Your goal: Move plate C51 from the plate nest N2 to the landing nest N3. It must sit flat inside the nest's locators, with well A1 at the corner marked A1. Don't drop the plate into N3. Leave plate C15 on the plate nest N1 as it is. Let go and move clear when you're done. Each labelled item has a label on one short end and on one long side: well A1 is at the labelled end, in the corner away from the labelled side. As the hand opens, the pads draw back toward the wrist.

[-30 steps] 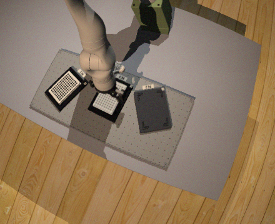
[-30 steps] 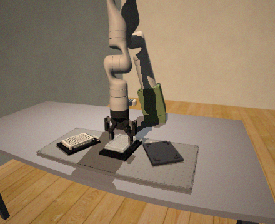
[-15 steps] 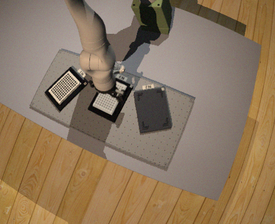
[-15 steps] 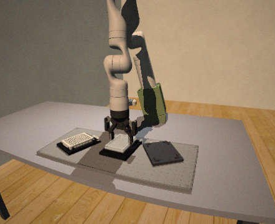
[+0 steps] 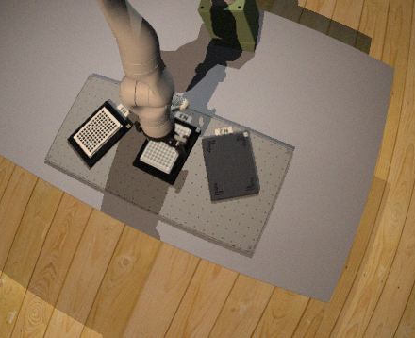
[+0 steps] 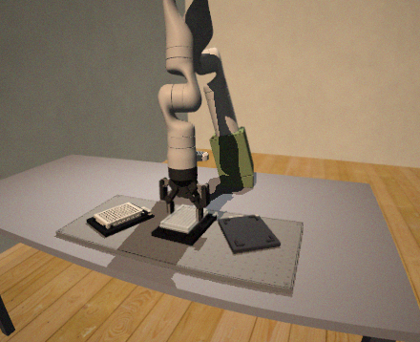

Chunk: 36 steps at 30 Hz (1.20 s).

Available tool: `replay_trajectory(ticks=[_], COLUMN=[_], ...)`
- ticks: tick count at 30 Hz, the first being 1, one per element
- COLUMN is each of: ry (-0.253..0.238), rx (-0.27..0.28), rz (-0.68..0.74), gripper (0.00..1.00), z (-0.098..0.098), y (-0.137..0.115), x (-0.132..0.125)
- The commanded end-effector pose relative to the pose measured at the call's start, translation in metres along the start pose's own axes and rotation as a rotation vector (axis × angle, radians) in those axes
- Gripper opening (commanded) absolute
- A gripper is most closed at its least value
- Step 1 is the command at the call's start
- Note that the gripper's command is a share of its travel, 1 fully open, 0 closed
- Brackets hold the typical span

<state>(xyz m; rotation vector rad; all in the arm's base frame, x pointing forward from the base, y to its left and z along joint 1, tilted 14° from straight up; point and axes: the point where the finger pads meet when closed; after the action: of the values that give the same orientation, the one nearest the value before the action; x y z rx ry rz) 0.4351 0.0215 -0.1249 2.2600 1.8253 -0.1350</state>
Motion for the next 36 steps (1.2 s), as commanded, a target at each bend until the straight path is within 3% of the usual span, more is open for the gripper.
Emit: replay_trajectory(ticks=[1,36], ry=[0.001,0.001], rx=[-0.001,-0.001], rz=[0.000,0.000], gripper=[0.00,0.00], z=[0.0002,0.0102], y=[0.0005,0.0005], x=[0.0004,0.0004])
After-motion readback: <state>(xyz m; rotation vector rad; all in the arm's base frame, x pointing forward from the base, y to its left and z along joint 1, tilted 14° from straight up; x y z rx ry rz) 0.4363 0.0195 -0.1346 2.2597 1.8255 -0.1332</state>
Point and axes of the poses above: the point where the finger pads meet when closed, its own z axis out along the fingers, its own x axis across the jaws, y = z × x, and after that the axes turned 15 degrees about z, right-handed
